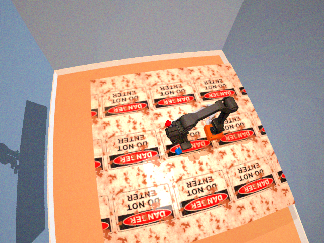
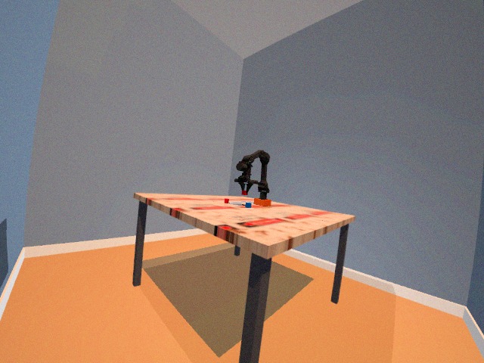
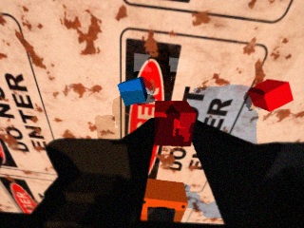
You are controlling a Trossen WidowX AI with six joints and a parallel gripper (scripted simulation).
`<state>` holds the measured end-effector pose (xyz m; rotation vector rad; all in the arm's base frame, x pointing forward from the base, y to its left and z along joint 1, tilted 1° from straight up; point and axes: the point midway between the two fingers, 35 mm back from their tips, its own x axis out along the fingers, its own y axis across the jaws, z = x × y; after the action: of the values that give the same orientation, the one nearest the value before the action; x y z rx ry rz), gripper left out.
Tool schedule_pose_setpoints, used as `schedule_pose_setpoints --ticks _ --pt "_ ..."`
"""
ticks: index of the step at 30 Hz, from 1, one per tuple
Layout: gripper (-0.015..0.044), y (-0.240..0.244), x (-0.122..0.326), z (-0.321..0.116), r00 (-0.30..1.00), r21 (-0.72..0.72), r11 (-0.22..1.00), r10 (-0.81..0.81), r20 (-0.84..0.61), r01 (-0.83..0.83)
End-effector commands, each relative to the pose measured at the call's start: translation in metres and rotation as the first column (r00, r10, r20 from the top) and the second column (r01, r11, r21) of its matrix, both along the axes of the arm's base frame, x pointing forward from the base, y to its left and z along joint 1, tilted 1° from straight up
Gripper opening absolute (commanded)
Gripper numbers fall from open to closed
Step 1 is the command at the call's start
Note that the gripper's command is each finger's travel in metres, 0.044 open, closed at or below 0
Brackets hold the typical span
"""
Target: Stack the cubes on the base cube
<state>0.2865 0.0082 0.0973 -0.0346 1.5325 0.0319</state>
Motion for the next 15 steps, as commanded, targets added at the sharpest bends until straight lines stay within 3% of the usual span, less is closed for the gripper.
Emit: schedule_pose_setpoints --ticks 1,15 --pt "0.0105 0.009 0.008 -0.003 0.993 0.003 0.993 -0.118 0.007 0.118" --pt "0.0105 0.04 0.027 -0.018 0.873 0.023 0.872 -0.489 0.002 0.488"
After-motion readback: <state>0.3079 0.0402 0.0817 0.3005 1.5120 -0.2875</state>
